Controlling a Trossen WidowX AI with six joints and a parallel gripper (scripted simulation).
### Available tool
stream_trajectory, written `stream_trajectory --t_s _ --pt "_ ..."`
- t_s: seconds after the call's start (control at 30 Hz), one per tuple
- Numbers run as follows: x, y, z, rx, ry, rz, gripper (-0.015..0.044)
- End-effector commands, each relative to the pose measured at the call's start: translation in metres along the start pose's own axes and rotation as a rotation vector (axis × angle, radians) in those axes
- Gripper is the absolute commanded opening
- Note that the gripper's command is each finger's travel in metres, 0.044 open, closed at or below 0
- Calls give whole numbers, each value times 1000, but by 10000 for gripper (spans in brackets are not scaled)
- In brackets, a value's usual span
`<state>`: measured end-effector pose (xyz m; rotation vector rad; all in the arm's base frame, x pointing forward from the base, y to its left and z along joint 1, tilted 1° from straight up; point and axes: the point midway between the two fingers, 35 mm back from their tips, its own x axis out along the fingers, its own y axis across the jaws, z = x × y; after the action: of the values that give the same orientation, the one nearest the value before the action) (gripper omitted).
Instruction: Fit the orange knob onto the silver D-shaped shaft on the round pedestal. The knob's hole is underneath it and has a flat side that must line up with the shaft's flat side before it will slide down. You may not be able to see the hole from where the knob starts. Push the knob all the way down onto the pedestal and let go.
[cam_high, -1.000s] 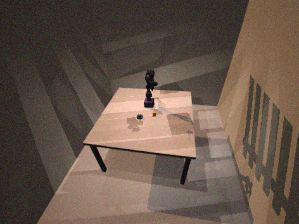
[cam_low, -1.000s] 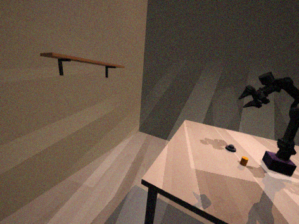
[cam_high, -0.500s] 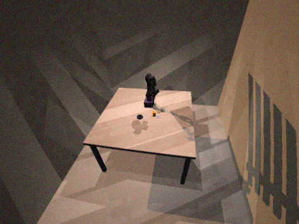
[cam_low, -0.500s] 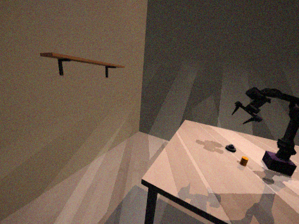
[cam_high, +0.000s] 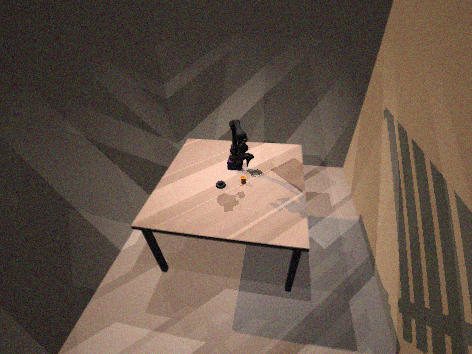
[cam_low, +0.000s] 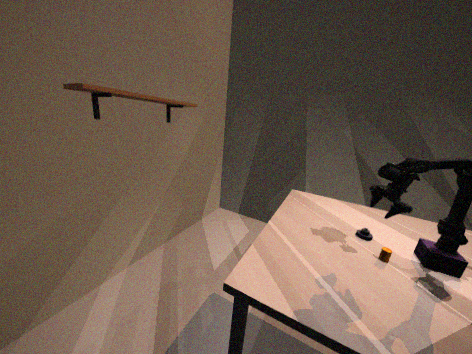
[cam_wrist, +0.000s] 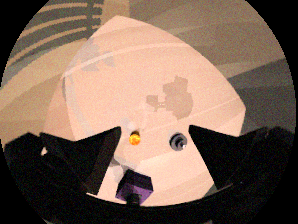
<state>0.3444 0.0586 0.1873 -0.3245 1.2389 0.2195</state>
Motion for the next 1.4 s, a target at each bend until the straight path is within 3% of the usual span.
stream_trajectory --t_s 0.0,0.27,0.67,0.8,1.37 --pt "48 29 -48 509 160 43 440" --pt "82 45 -89 924 307 -3 440" --pt "82 47 -91 931 310 -4 440" --pt "112 53 -101 931 310 -4 440" --pt "138 57 -107 931 310 -4 440"
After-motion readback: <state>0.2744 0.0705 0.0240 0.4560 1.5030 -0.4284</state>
